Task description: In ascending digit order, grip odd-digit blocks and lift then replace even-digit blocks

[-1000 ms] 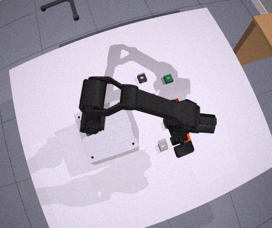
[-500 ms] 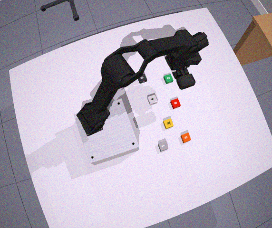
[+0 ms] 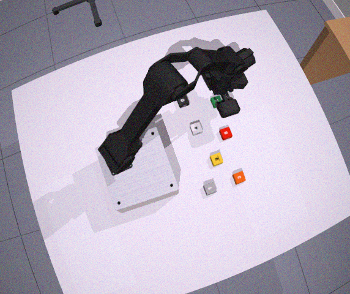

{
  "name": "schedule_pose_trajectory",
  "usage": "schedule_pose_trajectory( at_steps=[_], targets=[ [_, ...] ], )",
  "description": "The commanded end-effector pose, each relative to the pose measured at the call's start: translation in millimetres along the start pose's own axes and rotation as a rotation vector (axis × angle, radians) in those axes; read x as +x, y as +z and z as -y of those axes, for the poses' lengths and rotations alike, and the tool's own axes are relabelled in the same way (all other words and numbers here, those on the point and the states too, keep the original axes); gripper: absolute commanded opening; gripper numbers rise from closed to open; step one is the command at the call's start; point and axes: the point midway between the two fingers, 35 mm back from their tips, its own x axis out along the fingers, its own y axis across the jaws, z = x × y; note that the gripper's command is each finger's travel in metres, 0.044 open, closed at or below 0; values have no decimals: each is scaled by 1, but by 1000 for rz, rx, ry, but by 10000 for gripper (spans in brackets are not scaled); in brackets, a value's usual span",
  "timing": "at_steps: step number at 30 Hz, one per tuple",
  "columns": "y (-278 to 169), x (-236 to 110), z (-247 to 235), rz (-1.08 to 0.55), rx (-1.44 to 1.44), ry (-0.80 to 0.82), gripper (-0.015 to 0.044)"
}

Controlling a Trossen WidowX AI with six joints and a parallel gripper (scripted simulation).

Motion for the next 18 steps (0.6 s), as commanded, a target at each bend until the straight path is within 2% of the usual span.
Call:
schedule_pose_trajectory(
  at_steps=[1, 18],
  targets=[
    [5, 1, -1, 29, 3, 5, 400],
    [6, 24, -1, 28, 3, 4, 400]
  ],
)
